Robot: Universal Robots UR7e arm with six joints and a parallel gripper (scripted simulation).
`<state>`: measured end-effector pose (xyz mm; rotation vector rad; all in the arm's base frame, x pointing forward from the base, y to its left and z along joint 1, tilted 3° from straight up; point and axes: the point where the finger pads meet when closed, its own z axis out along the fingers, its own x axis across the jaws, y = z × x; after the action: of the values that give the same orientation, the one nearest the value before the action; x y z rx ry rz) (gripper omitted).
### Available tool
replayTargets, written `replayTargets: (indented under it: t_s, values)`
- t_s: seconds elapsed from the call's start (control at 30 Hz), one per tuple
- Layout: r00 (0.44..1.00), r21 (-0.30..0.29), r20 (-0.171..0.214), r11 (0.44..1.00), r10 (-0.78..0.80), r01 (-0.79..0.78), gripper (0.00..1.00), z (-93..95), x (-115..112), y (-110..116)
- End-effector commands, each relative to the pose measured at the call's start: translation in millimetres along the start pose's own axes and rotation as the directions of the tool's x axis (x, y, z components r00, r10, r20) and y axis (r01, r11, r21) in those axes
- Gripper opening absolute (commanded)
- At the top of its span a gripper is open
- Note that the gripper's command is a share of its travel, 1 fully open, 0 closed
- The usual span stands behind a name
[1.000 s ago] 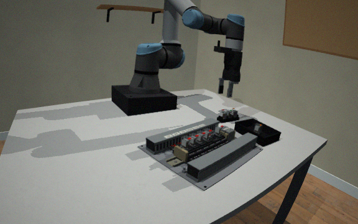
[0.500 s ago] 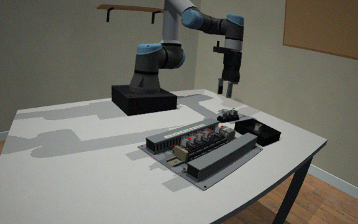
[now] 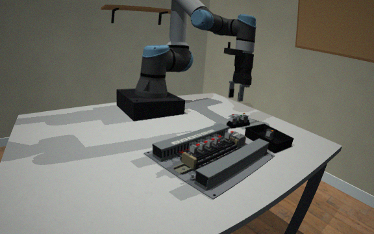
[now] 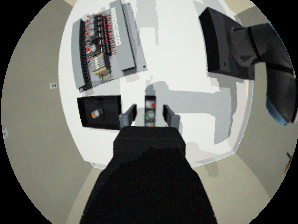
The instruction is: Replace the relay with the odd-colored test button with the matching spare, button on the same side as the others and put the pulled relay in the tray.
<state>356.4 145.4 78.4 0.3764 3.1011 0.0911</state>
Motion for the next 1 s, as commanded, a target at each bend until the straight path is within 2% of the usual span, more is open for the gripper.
replayTargets:
  t_s: [0.0, 0.6, 0.77, 0.97]
  values:
    - [1.0, 0.0, 0.001, 1.0, 0.0, 0.0, 1.0, -0.5, -0.3, 0.4]
    - [1.0, 0.0, 0.001, 1.0, 0.0, 0.0, 1.0, -2.1, -0.1, 3.9]
    - [0.974, 0.0, 0.001, 0.974, -0.228, 0.228, 1.0, -4.4, 0.3, 9.0]
    - [0.974, 0.0, 0.001, 0.974, -0.228, 0.228, 1.0, -4.4, 0.3, 9.0]
